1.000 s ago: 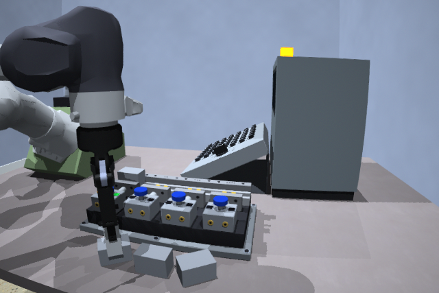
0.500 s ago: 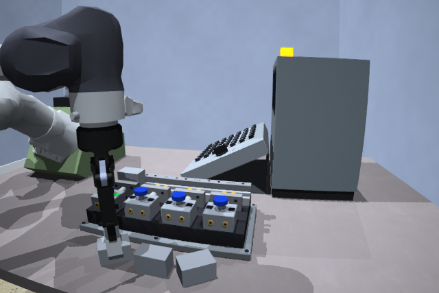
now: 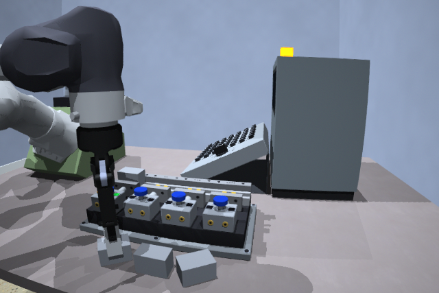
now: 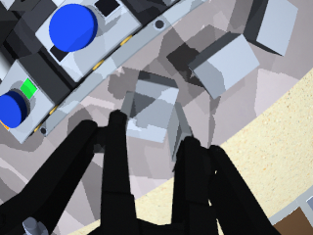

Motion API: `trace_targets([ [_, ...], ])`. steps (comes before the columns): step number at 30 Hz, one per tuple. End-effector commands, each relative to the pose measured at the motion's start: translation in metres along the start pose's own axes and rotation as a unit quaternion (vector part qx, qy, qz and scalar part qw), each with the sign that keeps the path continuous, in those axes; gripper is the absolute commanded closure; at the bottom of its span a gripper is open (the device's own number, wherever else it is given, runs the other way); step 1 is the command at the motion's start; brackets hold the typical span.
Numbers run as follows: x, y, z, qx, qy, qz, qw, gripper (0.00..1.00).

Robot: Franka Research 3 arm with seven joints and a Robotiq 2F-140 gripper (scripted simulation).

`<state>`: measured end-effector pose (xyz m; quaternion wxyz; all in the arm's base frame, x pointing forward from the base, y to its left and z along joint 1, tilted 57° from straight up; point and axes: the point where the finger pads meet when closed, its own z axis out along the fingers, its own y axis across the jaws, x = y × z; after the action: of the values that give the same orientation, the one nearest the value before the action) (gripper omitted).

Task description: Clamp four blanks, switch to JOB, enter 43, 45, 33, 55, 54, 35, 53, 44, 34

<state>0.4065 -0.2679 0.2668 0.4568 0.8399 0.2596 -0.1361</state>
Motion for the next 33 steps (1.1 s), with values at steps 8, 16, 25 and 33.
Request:
trace_targets([
  [8,-0.0001,-0.0004,0.001,-0.001,-0.001,0.001,1.0,1.0],
  [16,-0.0001,-0.0004,0.001,-0.001,-0.001,0.001,1.0,1.0],
  [25,-0.0001,-0.0004,0.0007,-0.001,-0.001,0.001,1.0,1.0],
  [33,-0.0001,-0.0004,-0.0073,-0.001,-0.001,0.001,1.0,1.0],
])
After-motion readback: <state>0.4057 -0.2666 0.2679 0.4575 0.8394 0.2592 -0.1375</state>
